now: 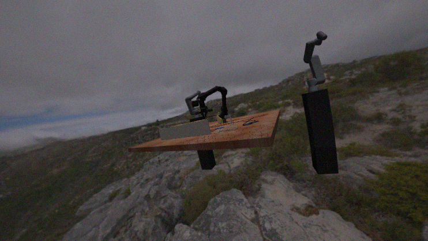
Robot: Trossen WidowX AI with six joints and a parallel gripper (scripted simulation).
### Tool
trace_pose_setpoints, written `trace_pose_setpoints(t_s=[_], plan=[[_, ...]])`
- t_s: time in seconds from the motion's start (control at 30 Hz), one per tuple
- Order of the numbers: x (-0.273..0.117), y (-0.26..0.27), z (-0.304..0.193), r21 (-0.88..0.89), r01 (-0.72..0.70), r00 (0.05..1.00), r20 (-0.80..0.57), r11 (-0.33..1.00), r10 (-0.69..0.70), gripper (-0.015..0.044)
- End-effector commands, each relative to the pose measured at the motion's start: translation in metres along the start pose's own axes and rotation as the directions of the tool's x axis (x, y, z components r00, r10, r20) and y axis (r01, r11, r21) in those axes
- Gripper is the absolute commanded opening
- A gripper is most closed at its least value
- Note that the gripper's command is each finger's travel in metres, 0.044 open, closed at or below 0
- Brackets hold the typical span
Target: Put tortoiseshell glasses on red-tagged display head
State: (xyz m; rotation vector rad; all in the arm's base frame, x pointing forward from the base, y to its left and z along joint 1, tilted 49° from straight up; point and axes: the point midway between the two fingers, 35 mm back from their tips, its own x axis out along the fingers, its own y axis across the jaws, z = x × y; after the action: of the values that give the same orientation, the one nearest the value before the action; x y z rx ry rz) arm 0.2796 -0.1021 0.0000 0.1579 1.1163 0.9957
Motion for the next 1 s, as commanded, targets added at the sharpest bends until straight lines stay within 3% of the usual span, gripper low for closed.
trace_pose_setpoints(t_s=[0.0,0.97], plan=[[0.006,0.000,0.000,0.004,-0.003,1.000,0.003,1.000,0.002,0.0000],[0.032,0.000,0.001,0.004,-0.002,1.000,0.003,1.000,0.002,0.0000]])
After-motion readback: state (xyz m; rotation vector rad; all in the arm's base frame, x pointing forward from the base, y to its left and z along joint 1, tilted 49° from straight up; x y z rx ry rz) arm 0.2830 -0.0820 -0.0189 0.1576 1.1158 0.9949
